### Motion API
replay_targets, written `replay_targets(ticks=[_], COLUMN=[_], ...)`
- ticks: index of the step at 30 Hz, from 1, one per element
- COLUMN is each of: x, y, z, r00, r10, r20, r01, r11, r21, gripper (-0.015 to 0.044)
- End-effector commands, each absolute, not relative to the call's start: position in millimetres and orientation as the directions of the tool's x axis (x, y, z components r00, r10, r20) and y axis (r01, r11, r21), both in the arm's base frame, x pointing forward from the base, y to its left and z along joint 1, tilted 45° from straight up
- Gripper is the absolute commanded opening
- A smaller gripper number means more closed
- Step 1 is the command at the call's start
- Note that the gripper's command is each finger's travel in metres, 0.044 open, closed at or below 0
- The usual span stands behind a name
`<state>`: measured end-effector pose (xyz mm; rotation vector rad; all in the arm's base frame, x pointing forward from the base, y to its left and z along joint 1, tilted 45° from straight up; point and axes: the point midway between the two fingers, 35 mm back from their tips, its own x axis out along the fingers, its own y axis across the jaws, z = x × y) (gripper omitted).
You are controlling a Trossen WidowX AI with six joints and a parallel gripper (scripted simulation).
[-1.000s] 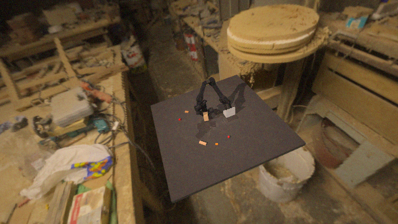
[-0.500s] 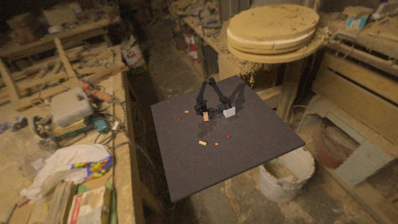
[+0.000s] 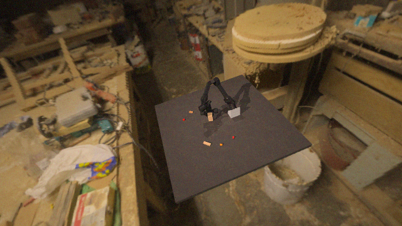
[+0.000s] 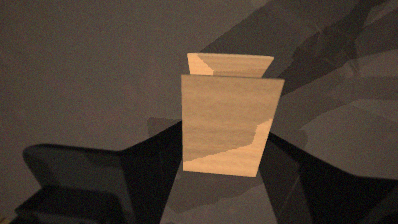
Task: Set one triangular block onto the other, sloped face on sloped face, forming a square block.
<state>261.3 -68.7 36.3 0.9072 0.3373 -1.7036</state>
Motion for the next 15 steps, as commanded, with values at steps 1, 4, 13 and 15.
replay_targets(ticks=[1,4,13,15], x=[260.7,260.3,259.2,258.9], y=[-71.3,-73.1,-78.4,-79.6], z=[35.6,34.8,32.5,32.0], r00=[-0.082,-0.082,-0.082,-0.083], r10=[-0.698,-0.698,-0.699,-0.699], r20=[-0.711,-0.711,-0.711,-0.711], r01=[0.917,0.917,0.917,0.917], r11=[-0.333,-0.333,-0.333,-0.333], r21=[0.221,0.221,0.221,0.221], gripper=[0.0000,0.0000,0.0000,0.0000])
